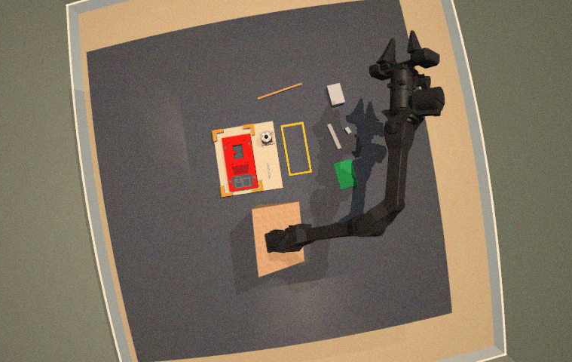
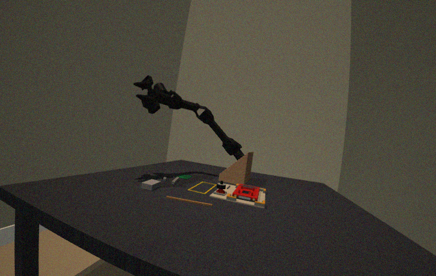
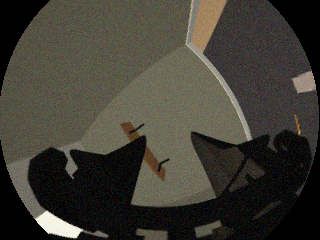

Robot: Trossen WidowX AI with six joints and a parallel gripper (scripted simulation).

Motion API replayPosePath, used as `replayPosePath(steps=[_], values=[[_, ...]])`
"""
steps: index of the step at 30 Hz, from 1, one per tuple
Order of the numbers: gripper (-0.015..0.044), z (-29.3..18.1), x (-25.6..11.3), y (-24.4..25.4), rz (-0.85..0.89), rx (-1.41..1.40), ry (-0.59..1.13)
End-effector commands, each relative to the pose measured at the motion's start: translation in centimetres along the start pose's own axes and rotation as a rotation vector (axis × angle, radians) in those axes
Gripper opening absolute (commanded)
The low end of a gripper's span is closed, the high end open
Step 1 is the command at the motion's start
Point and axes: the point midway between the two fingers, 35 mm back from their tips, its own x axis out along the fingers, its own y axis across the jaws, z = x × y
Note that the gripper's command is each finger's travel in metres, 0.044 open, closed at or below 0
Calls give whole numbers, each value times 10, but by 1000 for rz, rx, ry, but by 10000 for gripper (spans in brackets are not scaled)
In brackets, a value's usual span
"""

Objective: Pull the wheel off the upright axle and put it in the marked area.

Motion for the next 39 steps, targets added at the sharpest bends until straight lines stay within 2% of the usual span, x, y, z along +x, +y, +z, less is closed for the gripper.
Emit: replayPosePath(steps=[1, 10, 17, 21, 30, 39], values=[[300, -10, 6, -28, -86, -50, 1], [300, -60, 12, -137, -410, -255, 87], [300, -103, -8, -226, -678, -478, 215], [300, -117, -20, -254, -768, -565, 270], [300, -154, -86, -347, -1110, -950, 513], [300, -167, -177, -411, -1421, -1480, 897]])
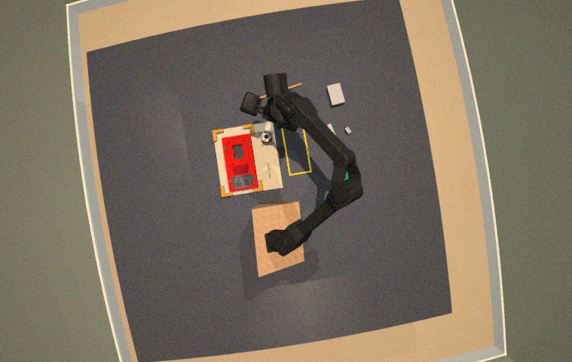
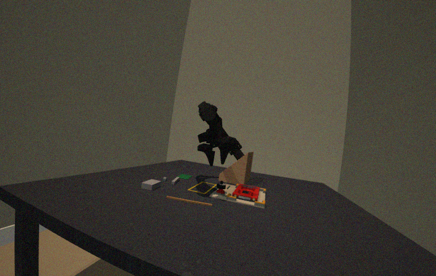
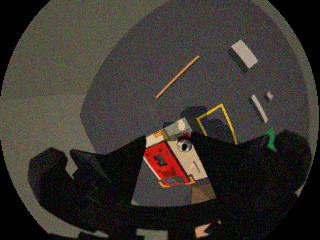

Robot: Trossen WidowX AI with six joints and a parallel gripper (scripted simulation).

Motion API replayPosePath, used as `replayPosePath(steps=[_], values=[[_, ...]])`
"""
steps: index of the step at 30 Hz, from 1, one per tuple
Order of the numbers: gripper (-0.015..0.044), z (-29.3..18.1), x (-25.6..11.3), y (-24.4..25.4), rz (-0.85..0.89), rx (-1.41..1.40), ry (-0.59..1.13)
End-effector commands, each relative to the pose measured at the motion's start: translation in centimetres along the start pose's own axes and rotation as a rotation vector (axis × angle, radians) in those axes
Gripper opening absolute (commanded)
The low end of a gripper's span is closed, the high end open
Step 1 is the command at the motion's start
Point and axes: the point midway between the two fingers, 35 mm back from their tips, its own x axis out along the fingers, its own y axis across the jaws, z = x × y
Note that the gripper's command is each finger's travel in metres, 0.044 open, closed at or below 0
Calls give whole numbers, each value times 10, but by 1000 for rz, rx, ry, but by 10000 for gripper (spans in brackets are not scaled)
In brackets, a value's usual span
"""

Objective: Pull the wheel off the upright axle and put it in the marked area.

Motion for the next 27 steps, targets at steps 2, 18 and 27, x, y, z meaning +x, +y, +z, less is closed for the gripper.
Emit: replayPosePath(steps=[2, 18, 27], values=[[300, -53, 15, -8, -196, -356, 117], [300, -68, 21, -16, -275, -516, 165], [300, -72, 82, -36, -278, -516, 165]])
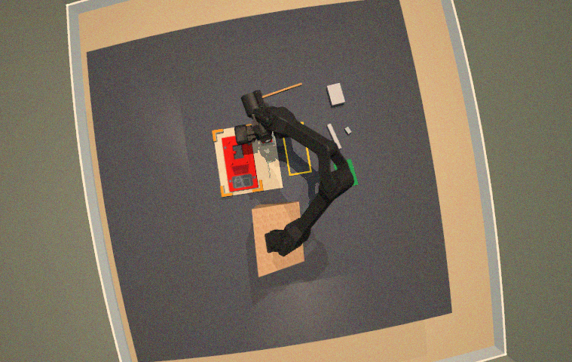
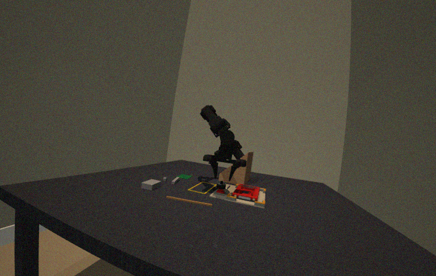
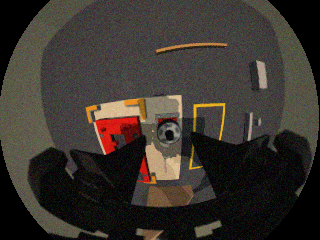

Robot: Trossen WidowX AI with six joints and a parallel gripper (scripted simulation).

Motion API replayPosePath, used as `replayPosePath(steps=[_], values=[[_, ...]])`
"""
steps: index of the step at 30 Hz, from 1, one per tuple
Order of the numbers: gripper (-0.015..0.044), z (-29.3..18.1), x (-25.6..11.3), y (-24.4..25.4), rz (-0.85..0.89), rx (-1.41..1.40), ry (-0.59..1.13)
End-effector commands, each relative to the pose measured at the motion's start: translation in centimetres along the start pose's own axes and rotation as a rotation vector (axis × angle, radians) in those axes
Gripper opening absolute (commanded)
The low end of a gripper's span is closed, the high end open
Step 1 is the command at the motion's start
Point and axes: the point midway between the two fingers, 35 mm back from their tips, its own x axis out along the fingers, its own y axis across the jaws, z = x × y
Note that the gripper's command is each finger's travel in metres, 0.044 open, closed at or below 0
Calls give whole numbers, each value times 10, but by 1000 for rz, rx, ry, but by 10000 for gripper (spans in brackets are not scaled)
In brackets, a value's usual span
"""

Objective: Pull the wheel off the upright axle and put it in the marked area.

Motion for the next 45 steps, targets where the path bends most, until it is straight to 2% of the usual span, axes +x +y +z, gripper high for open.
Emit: replayPosePath(steps=[1, 6, 9, 18, 24, 45], values=[[300, -6, 31, -3, -11, -9, 20], [300, -6, 32, -3, -11, -9, 20], [221, -6, 29, -3, -5, -5, 25], [161, -6, 29, -3, -5, -5, 25], [4, -6, 28, -2, -5, -5, 25], [0, -6, 21, -2, -6, -6, 24]])
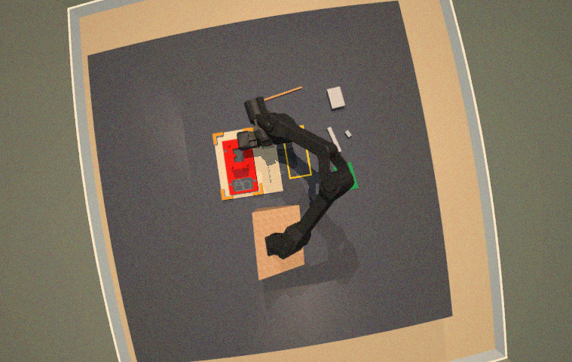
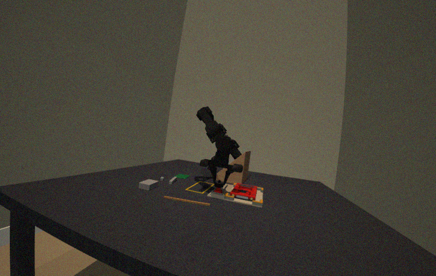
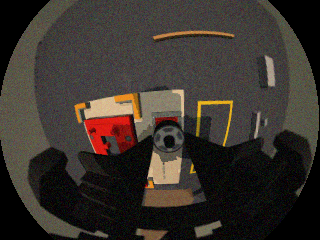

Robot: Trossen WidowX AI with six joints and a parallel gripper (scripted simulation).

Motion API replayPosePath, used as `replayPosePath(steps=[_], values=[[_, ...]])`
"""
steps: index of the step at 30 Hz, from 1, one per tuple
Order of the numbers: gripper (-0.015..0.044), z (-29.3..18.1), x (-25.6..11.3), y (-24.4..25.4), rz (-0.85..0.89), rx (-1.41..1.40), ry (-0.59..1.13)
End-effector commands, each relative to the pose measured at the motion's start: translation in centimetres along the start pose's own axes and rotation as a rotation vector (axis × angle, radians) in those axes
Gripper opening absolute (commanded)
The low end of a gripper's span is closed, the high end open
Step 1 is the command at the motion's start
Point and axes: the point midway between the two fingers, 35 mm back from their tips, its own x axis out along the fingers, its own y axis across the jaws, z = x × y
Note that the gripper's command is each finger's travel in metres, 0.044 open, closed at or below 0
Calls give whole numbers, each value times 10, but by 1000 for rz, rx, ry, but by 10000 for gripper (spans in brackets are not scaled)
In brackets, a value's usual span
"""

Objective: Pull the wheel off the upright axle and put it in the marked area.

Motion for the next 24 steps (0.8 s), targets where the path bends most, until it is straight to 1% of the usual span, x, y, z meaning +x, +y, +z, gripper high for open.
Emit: replayPosePath(steps=[1, 24], values=[[0, 0, -3, 1, 3, -1, -3], [0, 0, -11, 1, 2, -2, -4]])
